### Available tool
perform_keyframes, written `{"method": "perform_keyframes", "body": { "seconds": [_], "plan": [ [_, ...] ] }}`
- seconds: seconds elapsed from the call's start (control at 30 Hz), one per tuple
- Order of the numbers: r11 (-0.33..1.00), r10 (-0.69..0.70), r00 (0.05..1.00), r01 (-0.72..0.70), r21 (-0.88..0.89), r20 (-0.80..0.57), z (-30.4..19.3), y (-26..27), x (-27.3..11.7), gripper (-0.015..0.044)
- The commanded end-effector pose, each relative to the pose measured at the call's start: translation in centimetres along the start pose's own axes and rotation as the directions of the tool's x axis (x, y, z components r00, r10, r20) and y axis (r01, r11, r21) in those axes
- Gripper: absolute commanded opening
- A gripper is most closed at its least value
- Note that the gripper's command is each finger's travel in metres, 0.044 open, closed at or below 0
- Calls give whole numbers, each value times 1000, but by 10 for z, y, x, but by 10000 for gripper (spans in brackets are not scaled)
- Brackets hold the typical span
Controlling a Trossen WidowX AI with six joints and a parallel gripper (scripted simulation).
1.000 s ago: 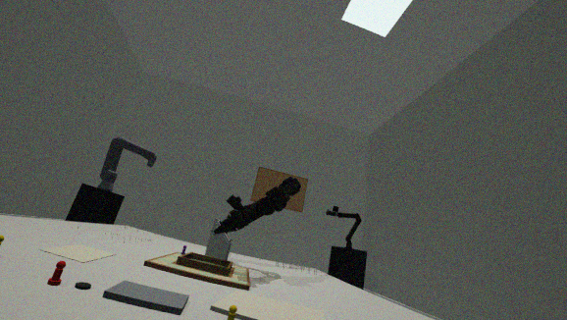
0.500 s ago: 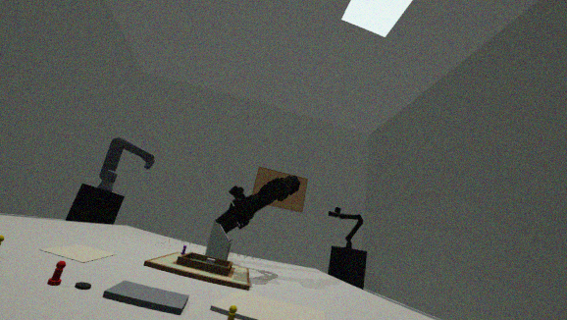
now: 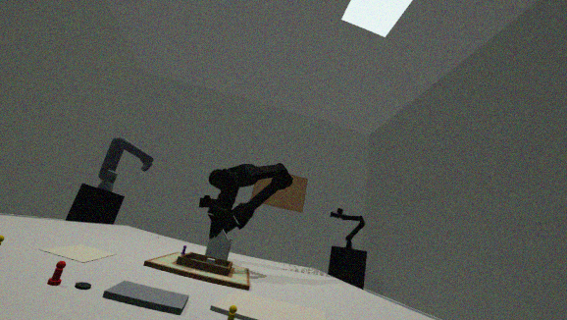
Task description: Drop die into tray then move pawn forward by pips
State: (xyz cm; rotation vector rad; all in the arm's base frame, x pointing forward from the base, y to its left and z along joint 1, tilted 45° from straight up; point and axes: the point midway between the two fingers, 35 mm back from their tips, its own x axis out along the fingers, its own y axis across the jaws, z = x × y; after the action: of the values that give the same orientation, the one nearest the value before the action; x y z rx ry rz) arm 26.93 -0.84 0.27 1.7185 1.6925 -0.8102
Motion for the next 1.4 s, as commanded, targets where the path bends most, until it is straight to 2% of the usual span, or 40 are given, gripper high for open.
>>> {"method": "perform_keyframes", "body": {
  "seconds": [0.0,0.03,0.1,0.2,0.33,0.47,0.63,0.97,1.37],
  "plan": [
    [1000,0,1000,0,0,0,0,0,0,440],
    [1000,0,1000,0,0,0,0,0,0,440],
    [999,1,1000,-1,-48,0,5,-2,1,387],
    [968,3,1000,-3,-250,-1,26,-14,4,309],
    [855,6,1000,-9,-519,-7,53,-33,10,204],
    [667,10,1000,-21,-745,-19,74,-55,18,200],
    [354,18,999,-45,-934,-41,94,-84,28,200],
    [-43,31,997,-72,-996,-74,107,-116,42,200],
    [-52,32,997,-73,-996,-75,107,-114,42,200]
  ]
}}
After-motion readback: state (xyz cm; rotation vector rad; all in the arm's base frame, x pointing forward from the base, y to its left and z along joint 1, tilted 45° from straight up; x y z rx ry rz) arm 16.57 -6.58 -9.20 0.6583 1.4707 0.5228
